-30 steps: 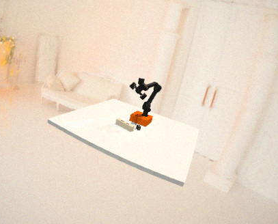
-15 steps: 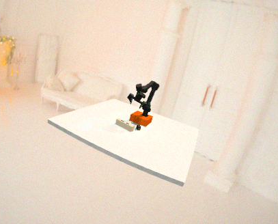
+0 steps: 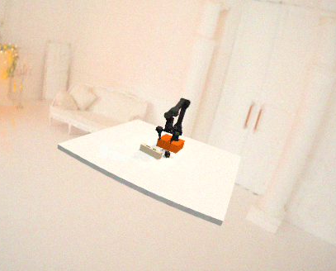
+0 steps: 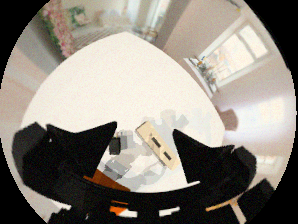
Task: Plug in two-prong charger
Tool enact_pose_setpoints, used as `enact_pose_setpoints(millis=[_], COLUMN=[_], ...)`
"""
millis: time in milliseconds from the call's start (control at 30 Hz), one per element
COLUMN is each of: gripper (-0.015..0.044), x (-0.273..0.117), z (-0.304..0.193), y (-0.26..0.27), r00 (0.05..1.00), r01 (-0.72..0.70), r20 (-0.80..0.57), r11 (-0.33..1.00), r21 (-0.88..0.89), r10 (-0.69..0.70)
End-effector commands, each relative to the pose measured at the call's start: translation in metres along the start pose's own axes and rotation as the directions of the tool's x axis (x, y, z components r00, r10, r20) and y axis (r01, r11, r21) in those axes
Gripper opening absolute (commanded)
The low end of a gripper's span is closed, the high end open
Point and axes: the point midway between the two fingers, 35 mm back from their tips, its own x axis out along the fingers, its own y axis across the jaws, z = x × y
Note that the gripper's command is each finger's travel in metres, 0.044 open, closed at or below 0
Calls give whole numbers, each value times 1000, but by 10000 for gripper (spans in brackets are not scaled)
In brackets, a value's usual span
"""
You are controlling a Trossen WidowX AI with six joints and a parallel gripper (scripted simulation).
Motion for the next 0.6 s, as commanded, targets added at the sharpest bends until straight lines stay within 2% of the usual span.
enact_pose_setpoints(millis=[0, 233, 567], gripper=[440, 440, 440], x=[9, 22, 27], z=[-11, -40, -76], y=[11, 36, 66], r00=[995, 949, 823], r01=[-31, -102, -188], r20=[-97, -300, -552], r11=[1000, 995, 981], r21=[-1, -14, -43], r10=[31, 93, 133])
